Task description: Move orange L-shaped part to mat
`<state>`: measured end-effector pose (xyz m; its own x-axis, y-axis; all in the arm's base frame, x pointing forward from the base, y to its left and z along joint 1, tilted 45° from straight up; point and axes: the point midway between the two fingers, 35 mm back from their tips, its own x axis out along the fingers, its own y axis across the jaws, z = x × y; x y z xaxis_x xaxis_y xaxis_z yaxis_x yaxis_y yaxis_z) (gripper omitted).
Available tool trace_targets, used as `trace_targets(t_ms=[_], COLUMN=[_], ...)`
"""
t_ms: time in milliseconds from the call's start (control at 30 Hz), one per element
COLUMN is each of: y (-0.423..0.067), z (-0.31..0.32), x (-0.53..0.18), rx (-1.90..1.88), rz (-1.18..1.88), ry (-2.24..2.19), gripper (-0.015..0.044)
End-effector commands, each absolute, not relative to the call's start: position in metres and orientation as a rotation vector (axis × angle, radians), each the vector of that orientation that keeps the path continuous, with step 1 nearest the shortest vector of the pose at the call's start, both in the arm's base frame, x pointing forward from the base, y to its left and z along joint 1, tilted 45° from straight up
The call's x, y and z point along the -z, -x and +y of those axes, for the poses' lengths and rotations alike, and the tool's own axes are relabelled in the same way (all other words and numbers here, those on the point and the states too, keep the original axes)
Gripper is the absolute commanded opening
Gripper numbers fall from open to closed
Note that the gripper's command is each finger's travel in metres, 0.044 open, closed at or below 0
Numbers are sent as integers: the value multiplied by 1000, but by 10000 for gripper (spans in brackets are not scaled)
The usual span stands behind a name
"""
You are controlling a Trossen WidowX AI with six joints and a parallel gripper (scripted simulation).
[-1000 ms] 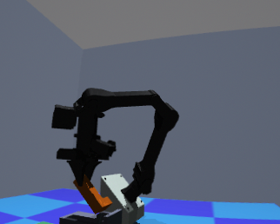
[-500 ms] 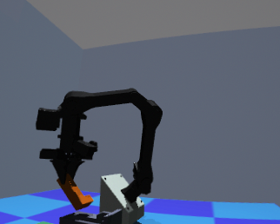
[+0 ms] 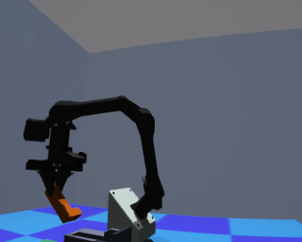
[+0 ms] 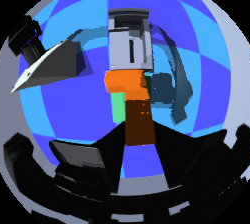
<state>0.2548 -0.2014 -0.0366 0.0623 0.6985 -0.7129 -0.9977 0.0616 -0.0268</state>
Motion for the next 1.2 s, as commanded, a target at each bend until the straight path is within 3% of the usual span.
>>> trace_targets(t_ms=[0,1167], y=[-253,-256], z=[-216,-187], x=[48,83], rx=[-1410,-1409], rz=[616,614], ry=[624,624], gripper=[0,0])
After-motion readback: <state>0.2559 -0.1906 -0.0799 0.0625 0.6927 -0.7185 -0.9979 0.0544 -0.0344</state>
